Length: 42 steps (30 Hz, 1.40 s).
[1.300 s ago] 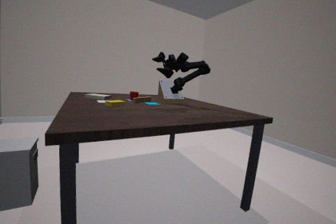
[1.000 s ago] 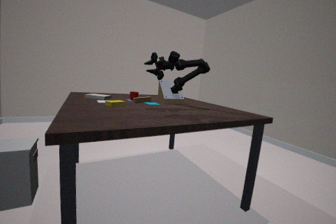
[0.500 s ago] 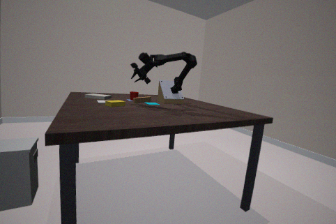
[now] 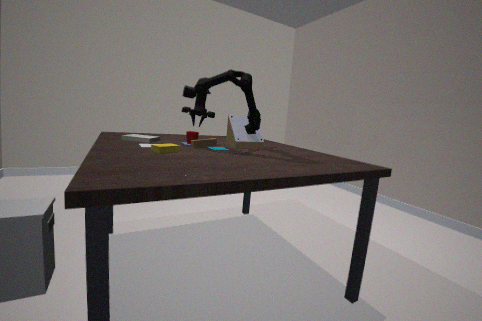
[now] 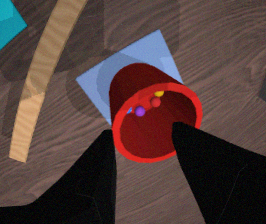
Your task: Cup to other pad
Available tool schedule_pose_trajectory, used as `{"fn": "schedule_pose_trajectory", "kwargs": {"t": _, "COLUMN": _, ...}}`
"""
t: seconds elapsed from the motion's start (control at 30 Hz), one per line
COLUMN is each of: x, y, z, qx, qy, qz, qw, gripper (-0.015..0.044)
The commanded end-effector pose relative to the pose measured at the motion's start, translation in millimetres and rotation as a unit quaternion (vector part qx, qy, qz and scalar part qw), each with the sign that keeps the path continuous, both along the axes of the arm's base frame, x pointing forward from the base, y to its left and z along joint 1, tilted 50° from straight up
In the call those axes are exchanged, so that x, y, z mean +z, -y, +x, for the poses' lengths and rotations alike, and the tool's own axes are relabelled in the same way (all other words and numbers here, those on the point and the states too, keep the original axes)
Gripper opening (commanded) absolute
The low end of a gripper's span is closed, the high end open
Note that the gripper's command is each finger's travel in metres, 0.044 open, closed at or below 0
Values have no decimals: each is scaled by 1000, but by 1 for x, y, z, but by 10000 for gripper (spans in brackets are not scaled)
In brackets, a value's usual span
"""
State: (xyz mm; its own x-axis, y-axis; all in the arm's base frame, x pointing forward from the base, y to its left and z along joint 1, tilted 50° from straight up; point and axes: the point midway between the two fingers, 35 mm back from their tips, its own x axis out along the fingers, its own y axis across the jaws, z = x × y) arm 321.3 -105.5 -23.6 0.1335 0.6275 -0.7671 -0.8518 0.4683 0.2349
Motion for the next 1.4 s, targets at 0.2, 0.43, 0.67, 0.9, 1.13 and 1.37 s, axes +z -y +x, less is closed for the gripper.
{"fn": "schedule_pose_trajectory", "kwargs": {"t": 0.2, "x": -25, "y": 7, "z": -17, "qx": 22, "qy": -2, "qz": 81, "qw": 996, "gripper": 148}}
{"fn": "schedule_pose_trajectory", "kwargs": {"t": 0.43, "x": -29, "y": 3, "z": -16, "qx": 22, "qy": -2, "qz": 81, "qw": 996, "gripper": 148}}
{"fn": "schedule_pose_trajectory", "kwargs": {"t": 0.67, "x": -37, "y": -6, "z": -14, "qx": 22, "qy": -2, "qz": 81, "qw": 996, "gripper": 148}}
{"fn": "schedule_pose_trajectory", "kwargs": {"t": 0.9, "x": -44, "y": -14, "z": -13, "qx": 22, "qy": -2, "qz": 81, "qw": 996, "gripper": 148}}
{"fn": "schedule_pose_trajectory", "kwargs": {"t": 1.13, "x": -52, "y": -23, "z": -12, "qx": 22, "qy": -2, "qz": 81, "qw": 996, "gripper": 148}}
{"fn": "schedule_pose_trajectory", "kwargs": {"t": 1.37, "x": -59, "y": -32, "z": -11, "qx": 22, "qy": -1, "qz": 82, "qw": 996, "gripper": 148}}
